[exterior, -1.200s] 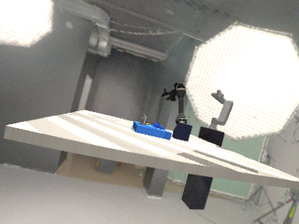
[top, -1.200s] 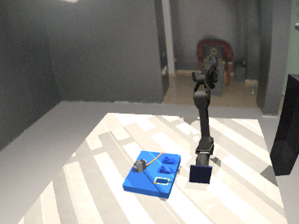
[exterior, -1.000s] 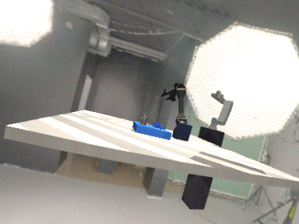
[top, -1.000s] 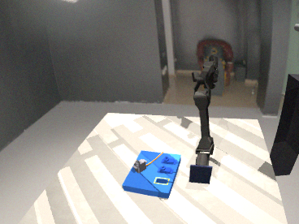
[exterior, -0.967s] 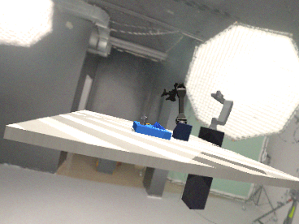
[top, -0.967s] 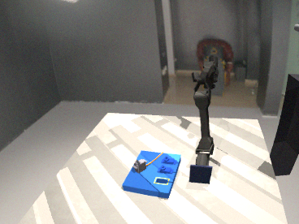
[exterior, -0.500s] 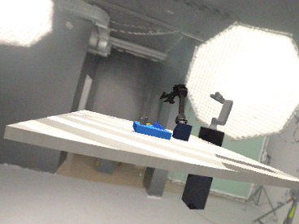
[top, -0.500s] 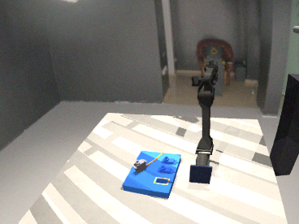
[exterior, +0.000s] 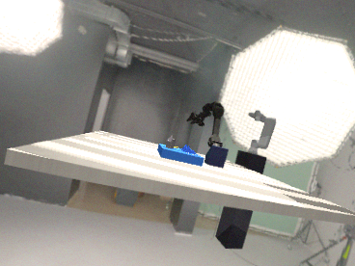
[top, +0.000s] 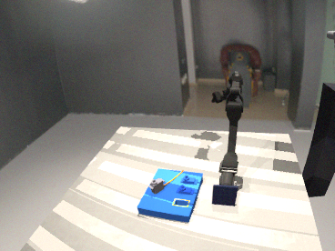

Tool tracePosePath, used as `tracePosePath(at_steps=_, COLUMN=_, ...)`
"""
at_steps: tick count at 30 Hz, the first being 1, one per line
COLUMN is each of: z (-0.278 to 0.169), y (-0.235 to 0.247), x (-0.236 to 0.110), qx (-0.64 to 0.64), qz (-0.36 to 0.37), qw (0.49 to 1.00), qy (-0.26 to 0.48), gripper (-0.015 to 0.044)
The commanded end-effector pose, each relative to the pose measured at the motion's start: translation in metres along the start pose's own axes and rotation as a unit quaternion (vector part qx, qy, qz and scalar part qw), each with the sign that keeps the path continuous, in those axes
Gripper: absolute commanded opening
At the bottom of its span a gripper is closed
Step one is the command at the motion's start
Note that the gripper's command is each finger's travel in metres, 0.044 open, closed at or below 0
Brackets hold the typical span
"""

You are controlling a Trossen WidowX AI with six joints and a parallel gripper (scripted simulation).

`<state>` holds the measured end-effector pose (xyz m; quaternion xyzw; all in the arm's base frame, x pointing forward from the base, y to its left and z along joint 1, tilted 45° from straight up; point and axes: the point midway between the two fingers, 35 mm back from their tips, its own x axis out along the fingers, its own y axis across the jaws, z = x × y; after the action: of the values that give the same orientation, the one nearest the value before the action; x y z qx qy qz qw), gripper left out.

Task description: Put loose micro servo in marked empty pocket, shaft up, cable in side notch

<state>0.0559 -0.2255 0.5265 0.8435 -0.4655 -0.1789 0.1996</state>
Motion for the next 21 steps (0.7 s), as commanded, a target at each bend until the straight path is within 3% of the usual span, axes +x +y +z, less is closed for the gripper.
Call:
tracePosePath(at_steps=1, z=0.009, y=-0.003, x=0.012, qx=-0.014, qz=-0.017, qw=1.0, qy=-0.01, gripper=0.044)
tracePosePath(at_steps=21, z=0.031, y=-0.035, x=0.061, qx=-0.111, qz=-0.101, qw=0.988, qy=-0.029, gripper=0.044)
